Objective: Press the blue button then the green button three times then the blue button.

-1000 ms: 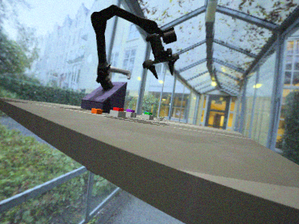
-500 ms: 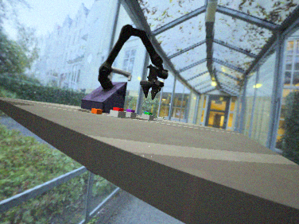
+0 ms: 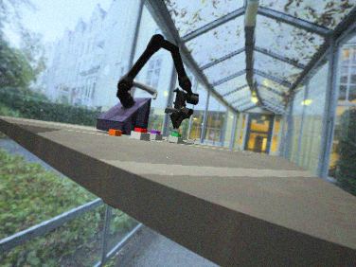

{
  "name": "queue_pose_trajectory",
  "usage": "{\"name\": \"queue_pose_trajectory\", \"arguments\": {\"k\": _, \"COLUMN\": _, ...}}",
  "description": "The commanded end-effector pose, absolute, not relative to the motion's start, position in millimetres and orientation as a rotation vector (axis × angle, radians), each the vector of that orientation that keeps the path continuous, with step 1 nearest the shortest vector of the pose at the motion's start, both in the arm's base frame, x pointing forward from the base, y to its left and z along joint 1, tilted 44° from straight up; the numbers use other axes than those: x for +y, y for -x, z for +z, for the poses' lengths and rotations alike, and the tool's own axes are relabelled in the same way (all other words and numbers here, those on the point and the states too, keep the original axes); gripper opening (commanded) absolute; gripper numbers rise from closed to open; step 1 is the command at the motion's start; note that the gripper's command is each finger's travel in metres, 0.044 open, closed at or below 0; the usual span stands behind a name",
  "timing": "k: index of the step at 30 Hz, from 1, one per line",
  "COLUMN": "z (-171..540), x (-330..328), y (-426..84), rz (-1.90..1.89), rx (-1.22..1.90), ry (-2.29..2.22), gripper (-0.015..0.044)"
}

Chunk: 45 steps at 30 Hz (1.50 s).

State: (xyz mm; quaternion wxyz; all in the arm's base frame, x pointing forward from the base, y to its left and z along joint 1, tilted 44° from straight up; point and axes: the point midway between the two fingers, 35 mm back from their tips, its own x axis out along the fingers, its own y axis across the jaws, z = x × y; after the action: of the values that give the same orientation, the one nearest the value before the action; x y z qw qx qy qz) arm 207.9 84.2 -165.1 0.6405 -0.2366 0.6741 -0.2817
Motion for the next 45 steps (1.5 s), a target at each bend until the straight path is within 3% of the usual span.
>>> {"name": "queue_pose_trajectory", "arguments": {"k": 1, "z": -166.1, "x": 82.9, "y": -209.0, "rz": -0.638, "rx": 1.533, "ry": 0.544, "gripper": 0.002}}
{"name": "queue_pose_trajectory", "arguments": {"k": 45, "z": -190.6, "x": 59.2, "y": -206.9, "rz": -0.64, "rx": 1.533, "ry": 0.546, "gripper": 0.002}}
